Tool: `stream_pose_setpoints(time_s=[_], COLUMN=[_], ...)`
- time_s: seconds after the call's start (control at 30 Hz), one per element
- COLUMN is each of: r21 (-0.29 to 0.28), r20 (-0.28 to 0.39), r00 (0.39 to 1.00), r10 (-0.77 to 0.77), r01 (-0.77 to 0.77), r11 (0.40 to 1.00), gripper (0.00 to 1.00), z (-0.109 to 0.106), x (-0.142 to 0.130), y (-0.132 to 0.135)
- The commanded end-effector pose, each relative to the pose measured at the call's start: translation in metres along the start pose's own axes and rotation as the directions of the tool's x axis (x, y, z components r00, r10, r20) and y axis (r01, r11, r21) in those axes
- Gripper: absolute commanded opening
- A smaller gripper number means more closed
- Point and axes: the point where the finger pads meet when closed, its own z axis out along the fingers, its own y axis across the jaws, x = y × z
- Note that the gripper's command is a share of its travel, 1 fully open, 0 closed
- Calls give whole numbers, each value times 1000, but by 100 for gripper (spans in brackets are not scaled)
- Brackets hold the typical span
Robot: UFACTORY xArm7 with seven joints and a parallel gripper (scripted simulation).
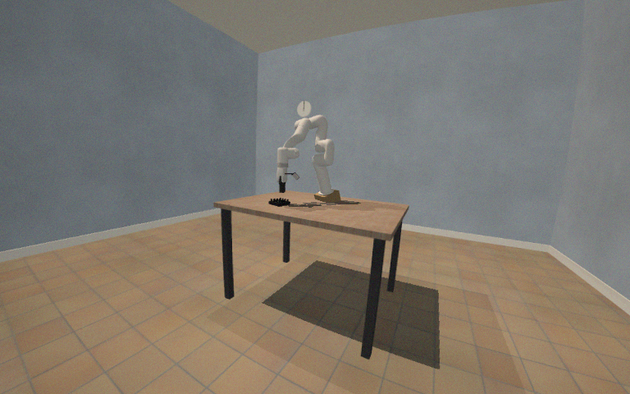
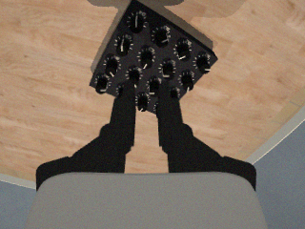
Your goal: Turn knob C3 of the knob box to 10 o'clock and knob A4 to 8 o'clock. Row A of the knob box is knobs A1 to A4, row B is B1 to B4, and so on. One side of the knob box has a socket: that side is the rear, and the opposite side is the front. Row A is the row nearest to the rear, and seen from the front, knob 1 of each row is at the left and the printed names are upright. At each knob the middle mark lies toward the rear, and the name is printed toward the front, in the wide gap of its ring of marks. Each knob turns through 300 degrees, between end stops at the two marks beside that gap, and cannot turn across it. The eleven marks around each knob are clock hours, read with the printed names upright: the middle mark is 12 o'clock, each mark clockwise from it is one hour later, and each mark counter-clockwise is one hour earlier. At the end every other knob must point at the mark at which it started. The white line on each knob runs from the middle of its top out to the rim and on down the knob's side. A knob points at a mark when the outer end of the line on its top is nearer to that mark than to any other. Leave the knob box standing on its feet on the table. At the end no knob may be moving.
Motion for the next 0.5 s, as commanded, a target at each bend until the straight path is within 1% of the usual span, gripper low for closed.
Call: stream_pose_setpoints(time_s=[0.0,0.17,0.47], r21=[4,3,3], r20=[13,13,13], r00=[990,974,971], r10=[142,228,240], r01=[-142,-228,-240], r11=[990,974,971], gripper=[19,19,19], z=[-1,-1,-1], x=[-1,0,0], y=[1,1,1])
